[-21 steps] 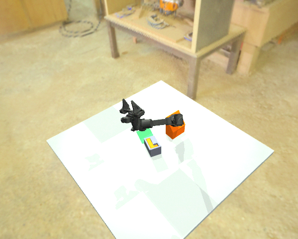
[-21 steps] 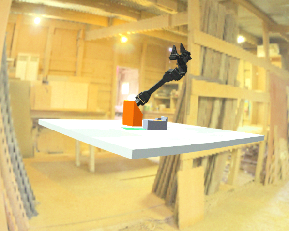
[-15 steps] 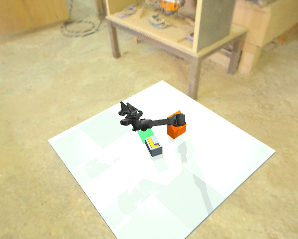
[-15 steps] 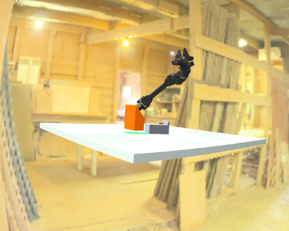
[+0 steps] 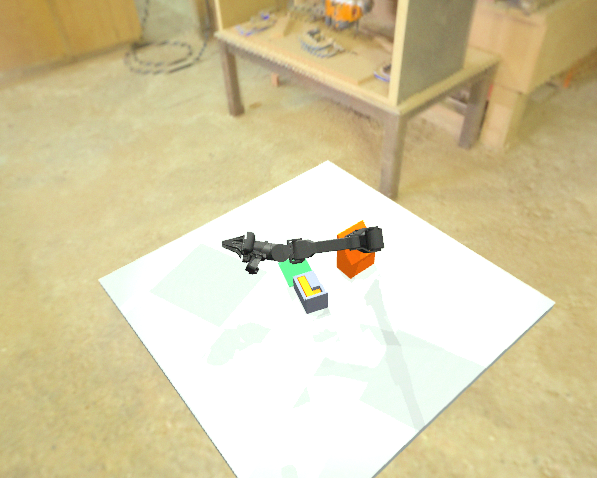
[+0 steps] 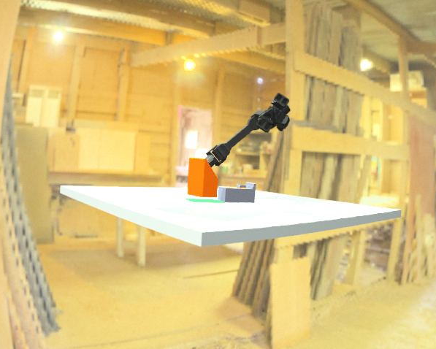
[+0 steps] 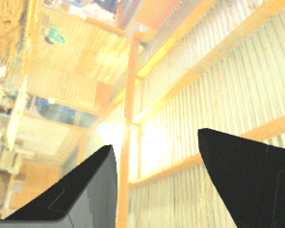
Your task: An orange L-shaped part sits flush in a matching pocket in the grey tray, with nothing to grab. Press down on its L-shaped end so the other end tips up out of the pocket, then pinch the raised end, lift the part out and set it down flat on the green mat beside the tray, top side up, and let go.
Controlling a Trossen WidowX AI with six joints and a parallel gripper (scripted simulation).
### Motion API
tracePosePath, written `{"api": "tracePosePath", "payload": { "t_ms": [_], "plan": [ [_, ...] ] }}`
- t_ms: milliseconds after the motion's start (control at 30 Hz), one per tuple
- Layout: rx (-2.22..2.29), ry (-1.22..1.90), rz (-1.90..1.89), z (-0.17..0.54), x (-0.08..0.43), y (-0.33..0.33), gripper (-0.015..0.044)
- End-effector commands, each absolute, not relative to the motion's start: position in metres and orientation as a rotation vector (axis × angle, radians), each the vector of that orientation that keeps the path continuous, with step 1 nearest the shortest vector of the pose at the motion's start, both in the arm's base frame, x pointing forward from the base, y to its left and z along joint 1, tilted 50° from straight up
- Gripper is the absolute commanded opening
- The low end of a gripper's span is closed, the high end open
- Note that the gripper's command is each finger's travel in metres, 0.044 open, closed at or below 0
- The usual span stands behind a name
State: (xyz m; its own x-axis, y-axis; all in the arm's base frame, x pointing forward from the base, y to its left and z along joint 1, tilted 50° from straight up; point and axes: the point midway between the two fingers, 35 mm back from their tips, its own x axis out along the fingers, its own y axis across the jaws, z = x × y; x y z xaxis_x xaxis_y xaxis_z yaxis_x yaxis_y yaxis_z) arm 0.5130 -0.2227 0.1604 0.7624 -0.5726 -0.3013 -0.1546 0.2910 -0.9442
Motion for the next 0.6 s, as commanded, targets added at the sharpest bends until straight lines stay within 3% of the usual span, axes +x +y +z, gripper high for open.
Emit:
{"api": "tracePosePath", "payload": {
  "t_ms": [0,300,567],
  "plan": [
    [-0.925,0.782,0.027,0.1,0.485,-0.171,0.018],
    [-0.272,1.046,0.366,0.046,0.402,-0.085,0.018],
    [0.467,1.381,0.491,0.055,0.307,-0.004,0.018]
  ]
}}
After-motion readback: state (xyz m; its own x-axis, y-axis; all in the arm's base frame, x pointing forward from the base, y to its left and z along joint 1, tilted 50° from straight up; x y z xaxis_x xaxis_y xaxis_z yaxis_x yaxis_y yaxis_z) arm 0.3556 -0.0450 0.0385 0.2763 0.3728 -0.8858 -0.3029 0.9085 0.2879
